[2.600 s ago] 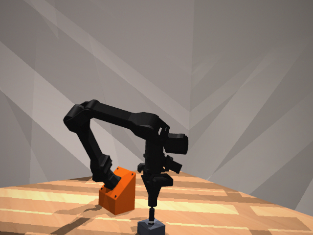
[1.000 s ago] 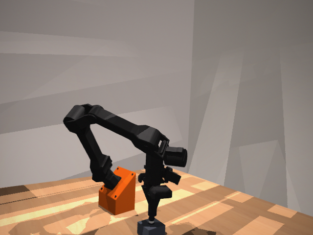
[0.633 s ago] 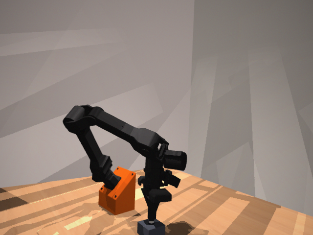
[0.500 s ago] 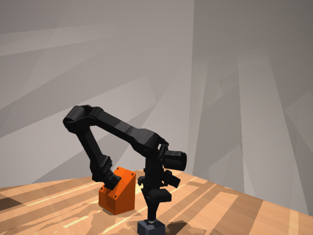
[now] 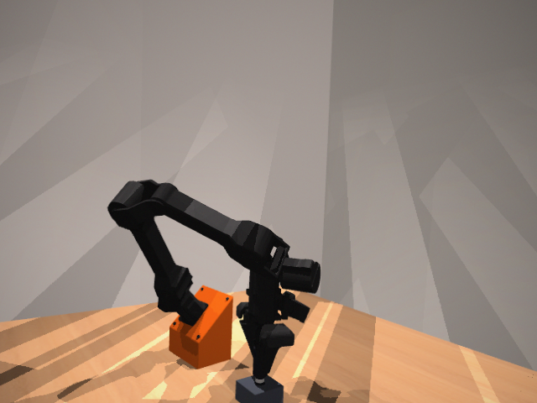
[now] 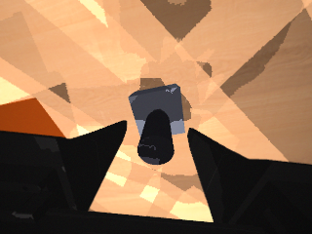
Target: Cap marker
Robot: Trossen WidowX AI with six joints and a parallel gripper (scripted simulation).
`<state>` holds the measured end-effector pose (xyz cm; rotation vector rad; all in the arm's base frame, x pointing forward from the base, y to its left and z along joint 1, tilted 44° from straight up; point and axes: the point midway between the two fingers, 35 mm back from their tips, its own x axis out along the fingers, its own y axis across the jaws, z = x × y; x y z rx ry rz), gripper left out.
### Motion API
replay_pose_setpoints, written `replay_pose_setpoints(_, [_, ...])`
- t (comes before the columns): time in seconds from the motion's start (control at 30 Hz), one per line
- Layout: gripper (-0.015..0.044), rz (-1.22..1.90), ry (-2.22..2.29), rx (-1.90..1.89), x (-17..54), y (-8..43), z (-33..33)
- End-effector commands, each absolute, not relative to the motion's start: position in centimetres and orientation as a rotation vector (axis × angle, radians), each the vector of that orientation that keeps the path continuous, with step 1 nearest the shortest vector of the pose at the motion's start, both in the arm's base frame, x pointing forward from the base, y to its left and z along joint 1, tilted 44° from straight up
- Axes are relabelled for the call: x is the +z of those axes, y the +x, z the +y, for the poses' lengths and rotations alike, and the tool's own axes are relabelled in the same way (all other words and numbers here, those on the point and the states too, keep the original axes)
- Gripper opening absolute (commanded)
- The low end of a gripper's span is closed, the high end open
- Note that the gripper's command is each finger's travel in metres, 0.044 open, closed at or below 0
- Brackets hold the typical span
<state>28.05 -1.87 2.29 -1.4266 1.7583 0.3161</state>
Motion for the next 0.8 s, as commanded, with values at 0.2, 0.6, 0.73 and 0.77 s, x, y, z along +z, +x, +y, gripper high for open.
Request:
replay_pose_setpoints(0.2, [0.0440, 1.753, -1.423, 0.320, 4.9, 28.4, 0.9])
replay_pose_setpoints(0.6, [0.0361, 1.745, -1.325, 0.191, 7.6, 28.1, 3.3])
replay_pose_setpoints(0.73, [0.0256, 1.677, -1.040, -0.146, 7.4, 28.0, 3.1])
replay_pose_setpoints(0.77, [0.0230, 1.653, -0.967, -0.226, 7.3, 28.0, 3.0])
